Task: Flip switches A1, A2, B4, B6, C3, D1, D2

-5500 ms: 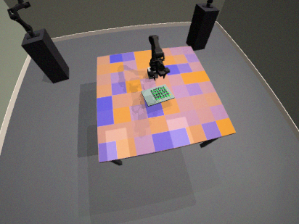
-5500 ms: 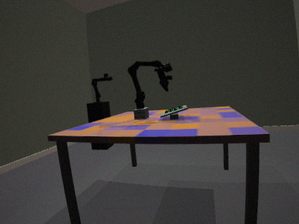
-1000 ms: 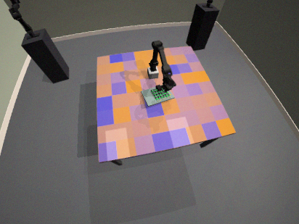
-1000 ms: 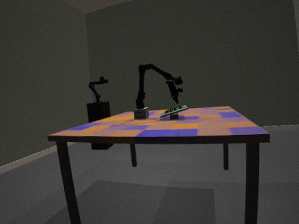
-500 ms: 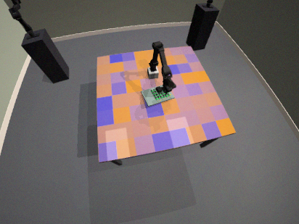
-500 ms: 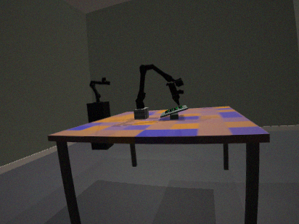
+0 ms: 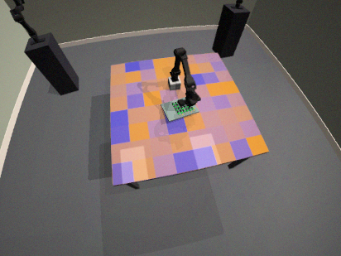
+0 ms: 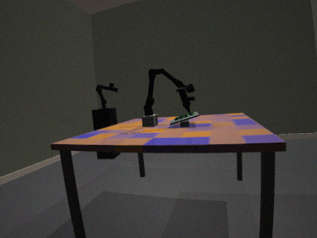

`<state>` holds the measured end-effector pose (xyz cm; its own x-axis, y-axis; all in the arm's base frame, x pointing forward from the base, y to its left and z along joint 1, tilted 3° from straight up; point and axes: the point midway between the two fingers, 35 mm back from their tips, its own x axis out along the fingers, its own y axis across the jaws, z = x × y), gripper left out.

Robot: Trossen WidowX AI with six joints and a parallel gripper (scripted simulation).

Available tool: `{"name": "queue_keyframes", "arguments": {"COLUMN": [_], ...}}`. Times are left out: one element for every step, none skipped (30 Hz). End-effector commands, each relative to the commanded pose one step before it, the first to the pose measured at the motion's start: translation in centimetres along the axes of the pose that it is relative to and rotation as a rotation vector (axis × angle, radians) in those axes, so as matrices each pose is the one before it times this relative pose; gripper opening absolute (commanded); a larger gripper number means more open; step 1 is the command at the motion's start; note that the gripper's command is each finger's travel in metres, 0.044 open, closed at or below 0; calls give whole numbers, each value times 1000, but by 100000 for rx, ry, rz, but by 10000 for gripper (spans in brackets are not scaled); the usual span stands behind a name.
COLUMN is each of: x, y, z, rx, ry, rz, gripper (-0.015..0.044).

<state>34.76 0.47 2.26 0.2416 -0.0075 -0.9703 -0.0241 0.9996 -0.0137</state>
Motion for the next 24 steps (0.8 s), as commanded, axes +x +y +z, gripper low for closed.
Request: {"name": "queue_keyframes", "arguments": {"x": [50, 0, 0, 0, 0, 0, 0, 0, 0, 13, 13, 13, 13, 13, 13, 13, 13, 13, 13, 13, 13, 13, 13, 13], "y": [57, 0, 0, 0, 0, 0, 0, 0, 0, 0, 0, 0, 0, 0, 0, 0, 0, 0, 0, 0, 0, 0, 0, 0], "z": [-41, 0, 0, 0, 0, 0, 0, 0, 0, 0, 0, 0, 0, 0, 0, 0, 0, 0, 0, 0, 0, 0, 0, 0], "rx": [-371, 0, 0, 0, 0, 0, 0, 0, 0, 0, 0, 0, 0, 0, 0, 0, 0, 0, 0, 0, 0, 0, 0, 0], "ry": [59, 0, 0, 0, 0, 0, 0, 0, 0, 0, 0, 0, 0, 0, 0, 0, 0, 0, 0, 0, 0, 0, 0, 0], "rz": [398, 0, 0, 0, 0, 0, 0, 0, 0, 0, 0, 0, 0, 0, 0, 0, 0, 0, 0, 0, 0, 0, 0, 0], "gripper": [0, 0, 0, 0, 0, 0, 0, 0, 0, 0, 0, 0, 0, 0, 0, 0, 0, 0, 0, 0, 0, 0, 0, 0]}}
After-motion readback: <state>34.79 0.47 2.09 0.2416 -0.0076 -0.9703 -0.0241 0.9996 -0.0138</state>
